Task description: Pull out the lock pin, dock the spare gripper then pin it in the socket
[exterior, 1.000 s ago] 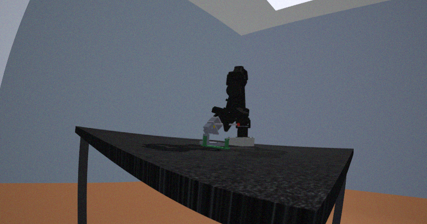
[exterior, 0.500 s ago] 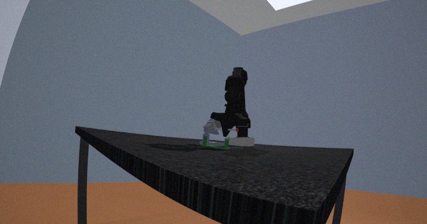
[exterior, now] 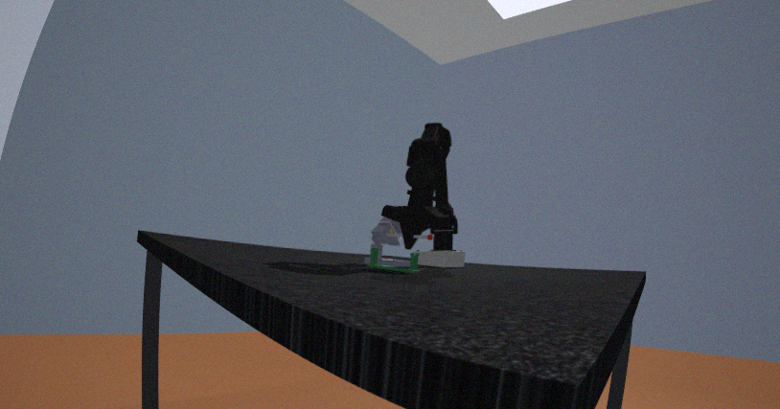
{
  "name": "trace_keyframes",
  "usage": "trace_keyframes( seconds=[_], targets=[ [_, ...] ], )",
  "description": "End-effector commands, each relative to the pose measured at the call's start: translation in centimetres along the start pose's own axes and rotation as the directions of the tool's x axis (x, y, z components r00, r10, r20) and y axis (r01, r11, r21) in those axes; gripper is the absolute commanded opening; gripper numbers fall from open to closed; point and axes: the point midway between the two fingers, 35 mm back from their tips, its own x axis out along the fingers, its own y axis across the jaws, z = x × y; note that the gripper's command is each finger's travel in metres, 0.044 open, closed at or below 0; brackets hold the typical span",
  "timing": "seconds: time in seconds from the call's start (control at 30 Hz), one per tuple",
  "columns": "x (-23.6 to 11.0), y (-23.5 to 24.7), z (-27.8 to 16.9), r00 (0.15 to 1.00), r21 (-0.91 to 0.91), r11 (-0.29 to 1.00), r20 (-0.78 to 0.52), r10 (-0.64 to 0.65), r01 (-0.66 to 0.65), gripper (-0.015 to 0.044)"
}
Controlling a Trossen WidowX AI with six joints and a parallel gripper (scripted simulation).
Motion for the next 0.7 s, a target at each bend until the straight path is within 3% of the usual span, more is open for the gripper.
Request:
trace_keyframes(
  seconds=[0.0, 0.67],
  targets=[
    [-0.1, -0.1, -0.3, 1.000, -0.002, 1.000, 0.005, -0.002, 0.002, 0.0000],
    [0.3, 0.0, -1.6, 1.000, -0.005, 1.000, 0.006, 0.006, -0.006, 0.0000]
  ],
)
